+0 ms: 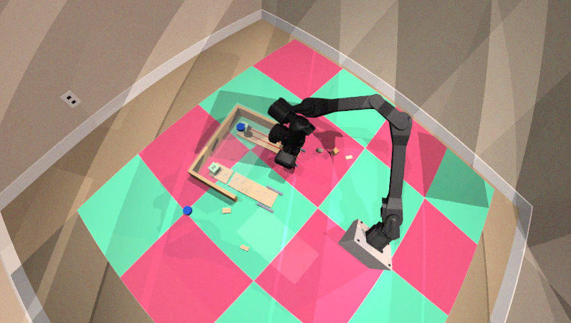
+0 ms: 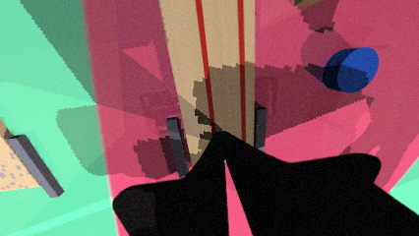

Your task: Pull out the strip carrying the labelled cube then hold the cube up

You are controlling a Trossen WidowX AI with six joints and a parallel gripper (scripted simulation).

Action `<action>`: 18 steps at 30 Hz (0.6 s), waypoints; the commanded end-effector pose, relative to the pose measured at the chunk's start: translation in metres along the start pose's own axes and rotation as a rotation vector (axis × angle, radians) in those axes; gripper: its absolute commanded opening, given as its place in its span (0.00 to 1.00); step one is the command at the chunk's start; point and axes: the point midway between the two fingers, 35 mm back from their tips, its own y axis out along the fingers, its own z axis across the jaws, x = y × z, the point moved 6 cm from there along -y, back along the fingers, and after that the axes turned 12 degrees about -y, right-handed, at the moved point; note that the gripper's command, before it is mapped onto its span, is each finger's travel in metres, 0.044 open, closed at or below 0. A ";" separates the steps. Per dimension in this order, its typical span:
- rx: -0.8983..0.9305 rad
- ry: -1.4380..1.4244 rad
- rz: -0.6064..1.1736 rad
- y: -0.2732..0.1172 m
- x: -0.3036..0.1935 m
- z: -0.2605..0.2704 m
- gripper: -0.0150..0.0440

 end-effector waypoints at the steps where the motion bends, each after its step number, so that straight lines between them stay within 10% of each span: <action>1: 0.003 0.001 0.007 0.003 -0.006 0.001 0.25; 18: 0.003 0.001 0.007 0.000 -0.020 0.004 0.25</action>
